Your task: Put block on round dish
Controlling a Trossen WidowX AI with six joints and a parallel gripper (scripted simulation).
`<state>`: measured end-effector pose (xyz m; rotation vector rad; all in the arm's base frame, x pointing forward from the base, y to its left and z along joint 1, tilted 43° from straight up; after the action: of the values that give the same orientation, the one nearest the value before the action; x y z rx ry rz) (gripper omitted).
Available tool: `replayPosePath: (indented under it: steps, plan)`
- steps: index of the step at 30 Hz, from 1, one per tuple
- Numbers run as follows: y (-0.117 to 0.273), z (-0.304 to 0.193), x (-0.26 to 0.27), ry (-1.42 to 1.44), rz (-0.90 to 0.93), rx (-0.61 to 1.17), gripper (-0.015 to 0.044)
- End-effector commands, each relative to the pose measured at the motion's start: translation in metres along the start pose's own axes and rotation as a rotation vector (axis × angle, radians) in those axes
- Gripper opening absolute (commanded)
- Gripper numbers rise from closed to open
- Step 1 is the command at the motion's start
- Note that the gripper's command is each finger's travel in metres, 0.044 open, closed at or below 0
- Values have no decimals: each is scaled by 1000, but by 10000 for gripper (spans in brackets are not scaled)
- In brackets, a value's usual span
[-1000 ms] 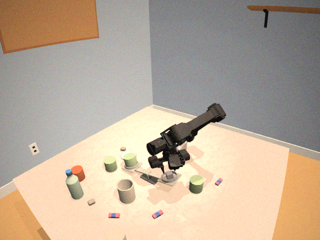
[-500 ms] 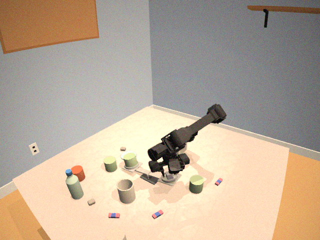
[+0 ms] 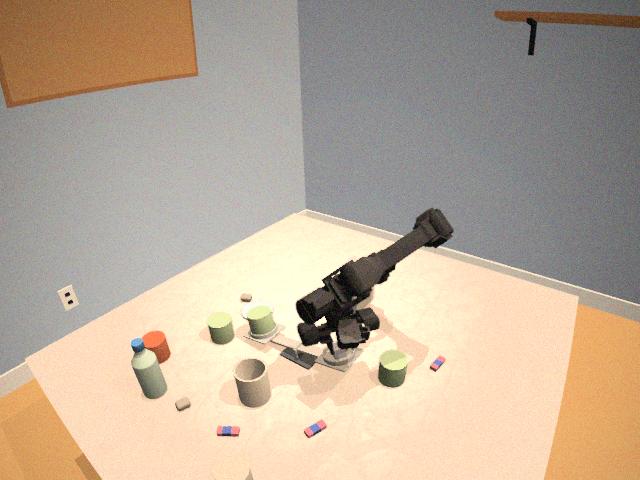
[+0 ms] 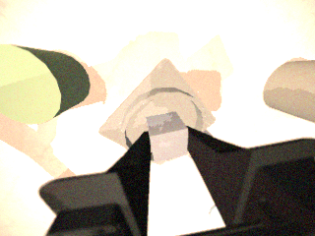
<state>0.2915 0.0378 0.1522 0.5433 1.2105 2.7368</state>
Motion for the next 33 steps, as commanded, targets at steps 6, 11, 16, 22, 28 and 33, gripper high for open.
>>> replayPosePath:
  steps: [6, 11, 16, 22, 28, 33]
  plan:
    - [31, 1, -4, -4, -2, 2, 0]
    - [56, 1, -4, -5, -2, 3, 0]
    - [82, 0, -2, -5, 0, 2, 0]
    - [94, 0, 0, -5, 1, 1, 0]
    - [92, -20, -17, -7, -6, 9, 0]
    - [90, -42, -33, -6, -15, 20, 0]
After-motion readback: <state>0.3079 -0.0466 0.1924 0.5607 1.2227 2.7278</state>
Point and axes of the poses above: the point midway between the two fingers, 35 mm back from their tips, its own y axis back along the fingers, its own x axis across the jaws, z = x × y, the point moved 8 cm from there along y, back along the fingers, and after that the axes turned 12 degrees about y, right-handed, at the moved point
